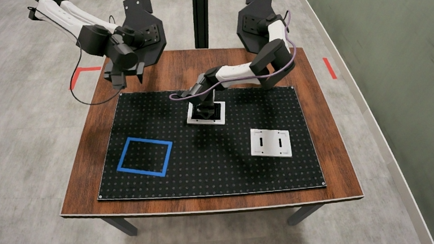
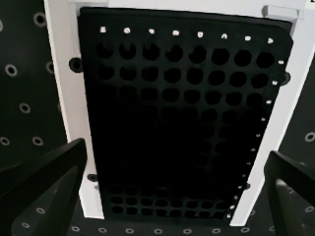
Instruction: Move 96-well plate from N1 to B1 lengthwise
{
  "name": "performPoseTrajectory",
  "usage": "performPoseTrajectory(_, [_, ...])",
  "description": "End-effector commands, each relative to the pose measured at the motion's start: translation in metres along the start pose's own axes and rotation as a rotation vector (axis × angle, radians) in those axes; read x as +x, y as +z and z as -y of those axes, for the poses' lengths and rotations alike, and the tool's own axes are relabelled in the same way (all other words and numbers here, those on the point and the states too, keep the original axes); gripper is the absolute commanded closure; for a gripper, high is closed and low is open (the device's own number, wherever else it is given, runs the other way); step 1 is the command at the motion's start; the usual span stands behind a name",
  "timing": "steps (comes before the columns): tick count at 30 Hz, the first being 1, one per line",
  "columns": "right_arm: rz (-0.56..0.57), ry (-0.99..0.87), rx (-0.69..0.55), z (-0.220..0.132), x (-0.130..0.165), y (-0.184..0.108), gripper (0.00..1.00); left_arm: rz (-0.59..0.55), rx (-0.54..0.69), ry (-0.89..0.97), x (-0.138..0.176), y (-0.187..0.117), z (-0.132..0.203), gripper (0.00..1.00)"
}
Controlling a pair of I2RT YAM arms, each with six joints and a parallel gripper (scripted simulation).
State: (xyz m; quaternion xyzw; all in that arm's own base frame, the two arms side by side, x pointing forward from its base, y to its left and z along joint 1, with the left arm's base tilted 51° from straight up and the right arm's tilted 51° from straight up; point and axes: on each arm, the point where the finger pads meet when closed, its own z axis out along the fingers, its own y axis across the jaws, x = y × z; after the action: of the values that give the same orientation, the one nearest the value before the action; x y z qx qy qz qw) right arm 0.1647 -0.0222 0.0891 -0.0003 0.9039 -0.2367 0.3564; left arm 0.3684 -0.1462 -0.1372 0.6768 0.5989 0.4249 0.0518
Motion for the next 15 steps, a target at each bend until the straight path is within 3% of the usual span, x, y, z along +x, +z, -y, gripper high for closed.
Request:
performPoseTrajectory(1, [0.012, 0.012, 0.001, 0.0020, -0.0066, -0.0046, 0.00, 0.029, -0.039, -0.003, -0.0129, -0.0171, -0.0123, 0.00])
performPoseTrajectory(15, [0.012, 0.012, 0.001, 0.0020, -0.0066, -0.0046, 0.00, 0.026, -0.033, 0.006, -0.0145, -0.0148, -0.0077, 0.00])
